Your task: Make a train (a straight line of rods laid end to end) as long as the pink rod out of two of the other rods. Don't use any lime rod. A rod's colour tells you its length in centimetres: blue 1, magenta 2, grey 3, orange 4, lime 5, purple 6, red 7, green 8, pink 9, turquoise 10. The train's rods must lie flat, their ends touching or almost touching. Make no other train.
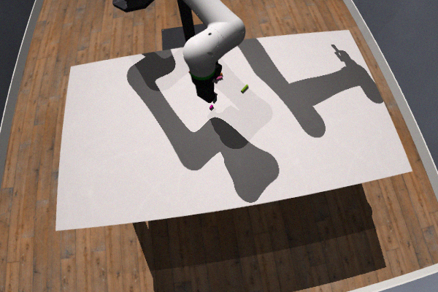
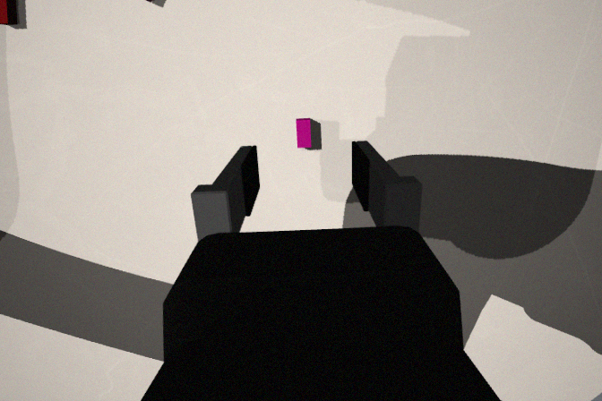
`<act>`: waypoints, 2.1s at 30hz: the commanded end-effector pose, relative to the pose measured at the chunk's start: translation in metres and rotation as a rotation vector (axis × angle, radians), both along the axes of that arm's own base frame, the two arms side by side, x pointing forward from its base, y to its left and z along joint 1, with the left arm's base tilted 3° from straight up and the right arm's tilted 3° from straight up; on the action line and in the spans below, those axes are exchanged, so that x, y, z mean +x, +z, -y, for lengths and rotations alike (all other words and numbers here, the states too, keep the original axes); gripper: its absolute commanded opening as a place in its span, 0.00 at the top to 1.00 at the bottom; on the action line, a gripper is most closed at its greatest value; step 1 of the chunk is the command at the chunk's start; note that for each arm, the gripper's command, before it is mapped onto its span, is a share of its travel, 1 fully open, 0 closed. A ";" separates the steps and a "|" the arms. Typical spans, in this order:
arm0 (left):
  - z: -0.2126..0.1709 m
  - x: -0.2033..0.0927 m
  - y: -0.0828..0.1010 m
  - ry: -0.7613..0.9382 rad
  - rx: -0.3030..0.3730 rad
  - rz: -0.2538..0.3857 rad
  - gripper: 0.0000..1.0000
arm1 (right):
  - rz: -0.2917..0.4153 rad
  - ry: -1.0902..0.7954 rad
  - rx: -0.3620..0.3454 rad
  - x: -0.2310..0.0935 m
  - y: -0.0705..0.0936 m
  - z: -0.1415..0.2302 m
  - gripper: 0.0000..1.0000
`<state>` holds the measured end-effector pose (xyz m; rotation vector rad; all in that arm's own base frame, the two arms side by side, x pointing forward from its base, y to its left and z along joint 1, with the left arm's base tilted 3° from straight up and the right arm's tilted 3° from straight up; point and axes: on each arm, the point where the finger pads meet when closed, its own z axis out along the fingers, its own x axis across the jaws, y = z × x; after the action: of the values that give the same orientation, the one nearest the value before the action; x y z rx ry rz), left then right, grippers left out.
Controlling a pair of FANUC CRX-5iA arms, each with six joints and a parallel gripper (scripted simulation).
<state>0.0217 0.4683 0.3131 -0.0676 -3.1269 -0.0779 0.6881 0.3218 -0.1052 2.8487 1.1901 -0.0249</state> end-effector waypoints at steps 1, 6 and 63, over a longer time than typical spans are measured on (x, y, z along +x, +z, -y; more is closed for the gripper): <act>0.000 0.000 0.001 0.000 0.002 0.000 0.00 | 0.002 0.000 0.001 0.001 0.002 0.000 0.00; 0.000 0.000 0.001 0.000 0.002 0.000 0.00 | 0.002 0.000 0.001 0.001 0.002 0.000 0.00; 0.000 0.000 0.001 0.000 0.002 0.000 0.00 | 0.007 -0.101 0.002 -0.245 -0.021 0.064 0.46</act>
<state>0.0217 0.4683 0.3131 -0.0676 -3.1269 -0.0779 0.4428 0.2569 -0.1268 2.9047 1.0442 -0.0204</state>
